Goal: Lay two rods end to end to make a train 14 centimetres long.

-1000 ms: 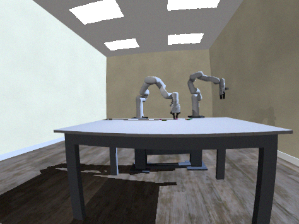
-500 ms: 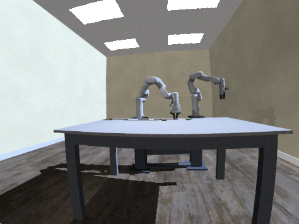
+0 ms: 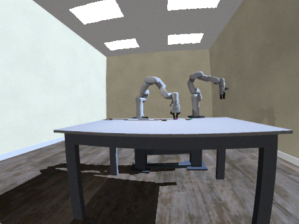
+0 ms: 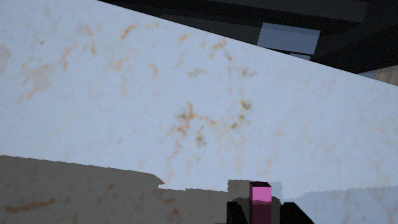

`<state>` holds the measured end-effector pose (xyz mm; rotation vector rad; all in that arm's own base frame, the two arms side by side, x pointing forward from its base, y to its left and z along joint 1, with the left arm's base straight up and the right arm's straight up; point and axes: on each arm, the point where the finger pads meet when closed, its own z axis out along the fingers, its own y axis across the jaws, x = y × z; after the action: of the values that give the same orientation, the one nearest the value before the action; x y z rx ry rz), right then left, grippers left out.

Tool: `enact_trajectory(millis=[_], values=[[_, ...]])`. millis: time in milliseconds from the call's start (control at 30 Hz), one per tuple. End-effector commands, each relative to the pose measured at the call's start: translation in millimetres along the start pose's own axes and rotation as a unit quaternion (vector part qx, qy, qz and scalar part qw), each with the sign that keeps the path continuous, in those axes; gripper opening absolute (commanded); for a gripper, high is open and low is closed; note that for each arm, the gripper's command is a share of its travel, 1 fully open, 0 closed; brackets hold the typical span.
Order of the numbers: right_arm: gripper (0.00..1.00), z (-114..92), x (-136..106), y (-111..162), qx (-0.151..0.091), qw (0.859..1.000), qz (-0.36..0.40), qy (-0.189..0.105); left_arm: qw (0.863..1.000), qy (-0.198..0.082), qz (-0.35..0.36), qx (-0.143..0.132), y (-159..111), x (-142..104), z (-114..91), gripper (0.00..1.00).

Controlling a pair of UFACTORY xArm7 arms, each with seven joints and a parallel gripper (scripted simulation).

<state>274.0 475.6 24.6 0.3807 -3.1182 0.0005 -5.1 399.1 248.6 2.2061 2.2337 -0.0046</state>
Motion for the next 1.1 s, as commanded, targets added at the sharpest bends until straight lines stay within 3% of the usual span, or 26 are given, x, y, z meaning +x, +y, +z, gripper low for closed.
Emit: enact_trajectory(millis=[0, 33, 1067], values=[[0.26, -2.5, -1.5, 1.5, -0.002, 1.0, 0.0, -0.002, 1.0, 0.002, 0.0, 0.0, 0.1, 0.9, -1.4, 1.0], [0.06, -2.5, -1.5, 1.5, -0.002, 1.0, 0.0, -0.002, 1.0, 0.002, 0.0, 0.0, 0.1, 0.9, -1.4, 1.0], [0.06, -2.5, -1.5, 1.5, -0.002, 1.0, 0.0, -0.002, 1.0, 0.002, 0.0, 0.0, 0.1, 0.9, -1.4, 1.0]])
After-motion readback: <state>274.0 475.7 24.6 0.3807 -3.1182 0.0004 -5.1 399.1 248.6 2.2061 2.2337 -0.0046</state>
